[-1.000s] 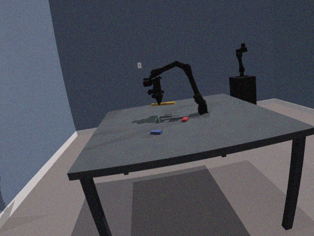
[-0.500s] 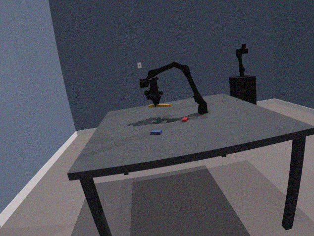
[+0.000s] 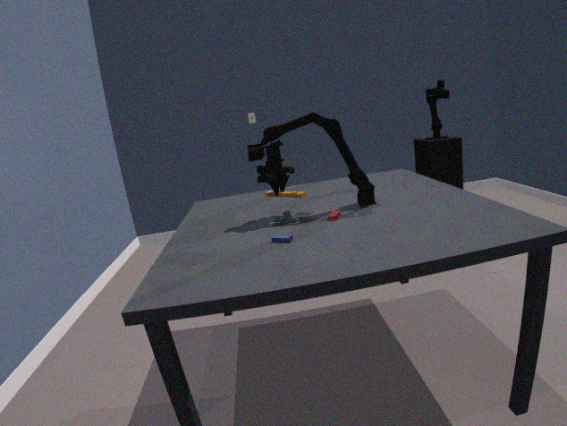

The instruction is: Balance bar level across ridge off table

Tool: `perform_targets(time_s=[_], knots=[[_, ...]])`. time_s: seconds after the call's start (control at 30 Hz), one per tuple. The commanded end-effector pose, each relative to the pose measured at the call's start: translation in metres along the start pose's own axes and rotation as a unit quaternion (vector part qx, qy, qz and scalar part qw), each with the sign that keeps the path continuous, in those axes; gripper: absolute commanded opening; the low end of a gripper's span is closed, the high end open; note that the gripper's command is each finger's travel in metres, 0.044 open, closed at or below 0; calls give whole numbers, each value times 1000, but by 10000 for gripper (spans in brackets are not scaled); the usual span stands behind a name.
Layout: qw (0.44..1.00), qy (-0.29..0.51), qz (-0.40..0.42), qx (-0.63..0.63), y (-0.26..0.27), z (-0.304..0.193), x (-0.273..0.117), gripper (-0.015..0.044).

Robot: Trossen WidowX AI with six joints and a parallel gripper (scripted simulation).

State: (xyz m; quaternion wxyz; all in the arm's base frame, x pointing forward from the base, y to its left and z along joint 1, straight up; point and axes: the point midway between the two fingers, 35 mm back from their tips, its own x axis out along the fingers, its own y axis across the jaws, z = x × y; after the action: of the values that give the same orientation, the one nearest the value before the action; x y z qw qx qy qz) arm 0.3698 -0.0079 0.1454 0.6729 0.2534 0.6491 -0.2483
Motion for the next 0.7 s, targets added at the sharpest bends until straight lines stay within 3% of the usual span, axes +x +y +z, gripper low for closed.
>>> perform_targets(time_s=[0.0,0.67], knots=[[1000,1,4,29,14,-7,-2,0],[995,2,5,102,43,-30,8,0]])
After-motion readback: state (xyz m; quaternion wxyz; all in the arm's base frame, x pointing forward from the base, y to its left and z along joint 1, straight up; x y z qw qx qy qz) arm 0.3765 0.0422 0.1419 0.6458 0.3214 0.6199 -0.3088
